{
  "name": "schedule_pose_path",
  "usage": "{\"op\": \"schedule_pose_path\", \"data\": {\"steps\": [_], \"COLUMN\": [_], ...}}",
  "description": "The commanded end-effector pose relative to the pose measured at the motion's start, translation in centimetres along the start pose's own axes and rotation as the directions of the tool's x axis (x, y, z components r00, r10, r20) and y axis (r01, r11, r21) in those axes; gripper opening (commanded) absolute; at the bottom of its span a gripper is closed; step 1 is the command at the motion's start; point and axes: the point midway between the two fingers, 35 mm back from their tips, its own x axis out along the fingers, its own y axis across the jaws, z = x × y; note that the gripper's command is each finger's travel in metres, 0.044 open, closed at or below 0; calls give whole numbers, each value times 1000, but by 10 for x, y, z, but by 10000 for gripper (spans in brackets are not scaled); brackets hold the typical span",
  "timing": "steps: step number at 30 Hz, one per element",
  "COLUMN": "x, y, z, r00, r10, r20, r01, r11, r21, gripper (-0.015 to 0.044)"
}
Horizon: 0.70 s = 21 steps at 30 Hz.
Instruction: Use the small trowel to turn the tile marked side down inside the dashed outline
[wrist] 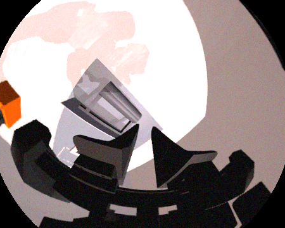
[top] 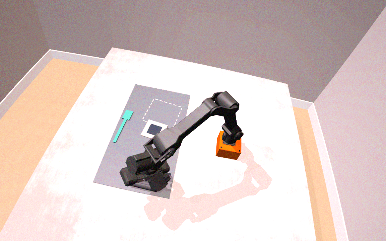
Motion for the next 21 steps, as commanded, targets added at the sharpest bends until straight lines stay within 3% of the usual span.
{"op": "schedule_pose_path", "data": {"steps": [1,10,21], "x": [-1,0,-5], "y": [7,32,62], "z": [11,31,53], "r00": [999,982,938], "r10": [44,166,317], "r20": [32,86,138], "r01": [-40,-121,-147], "r11": [992,914,725], "r21": [-117,-388,-672], "gripper": [100,100,100]}}
